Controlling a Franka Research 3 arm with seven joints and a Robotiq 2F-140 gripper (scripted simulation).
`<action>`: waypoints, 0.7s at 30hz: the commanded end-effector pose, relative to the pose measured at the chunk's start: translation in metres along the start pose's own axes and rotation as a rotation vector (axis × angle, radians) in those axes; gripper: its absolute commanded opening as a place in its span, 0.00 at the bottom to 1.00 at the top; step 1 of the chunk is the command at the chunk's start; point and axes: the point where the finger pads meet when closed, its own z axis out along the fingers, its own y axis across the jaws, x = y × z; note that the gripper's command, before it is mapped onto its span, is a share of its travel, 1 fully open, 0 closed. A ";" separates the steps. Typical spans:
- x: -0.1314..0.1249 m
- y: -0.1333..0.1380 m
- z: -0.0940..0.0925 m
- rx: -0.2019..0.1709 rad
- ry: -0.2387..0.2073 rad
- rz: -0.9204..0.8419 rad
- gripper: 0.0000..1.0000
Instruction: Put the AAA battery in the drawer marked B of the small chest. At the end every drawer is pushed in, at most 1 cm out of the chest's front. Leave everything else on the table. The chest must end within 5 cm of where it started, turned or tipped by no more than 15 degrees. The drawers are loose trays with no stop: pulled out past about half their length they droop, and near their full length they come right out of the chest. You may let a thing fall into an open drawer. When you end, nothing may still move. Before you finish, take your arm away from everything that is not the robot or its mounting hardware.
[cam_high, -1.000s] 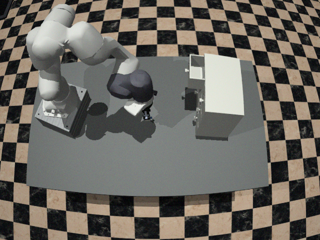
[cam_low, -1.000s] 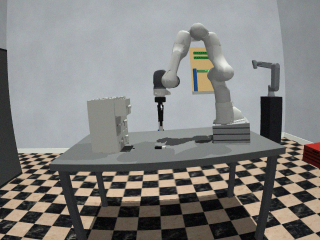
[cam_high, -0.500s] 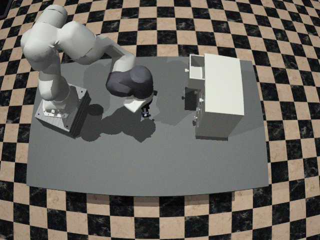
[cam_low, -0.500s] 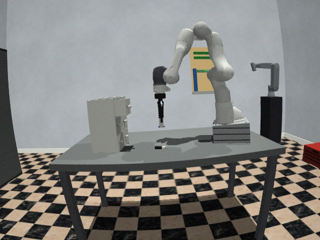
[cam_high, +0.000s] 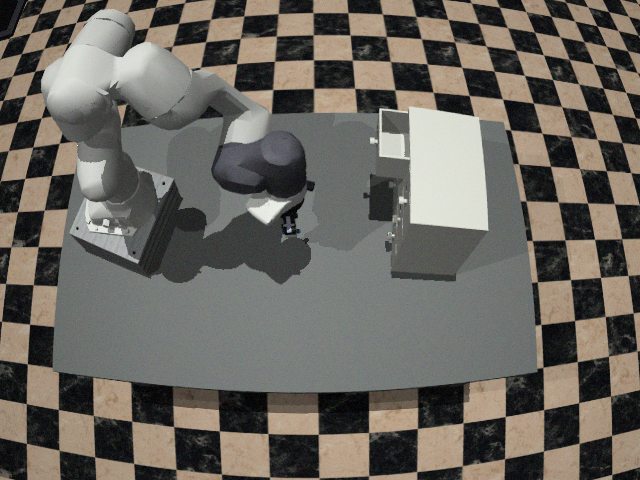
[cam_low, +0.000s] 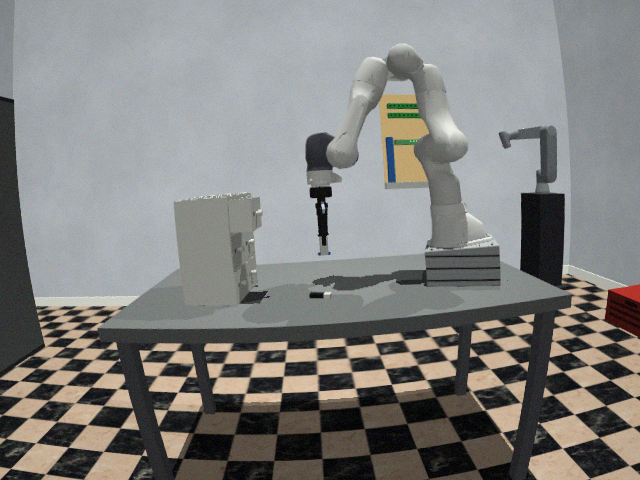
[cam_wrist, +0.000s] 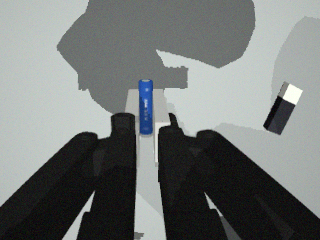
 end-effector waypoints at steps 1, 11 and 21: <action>0.000 0.001 -0.001 0.001 0.002 0.011 0.03; -0.005 0.006 -0.001 0.003 0.002 0.019 0.03; -0.005 0.006 -0.001 0.003 0.002 0.019 0.03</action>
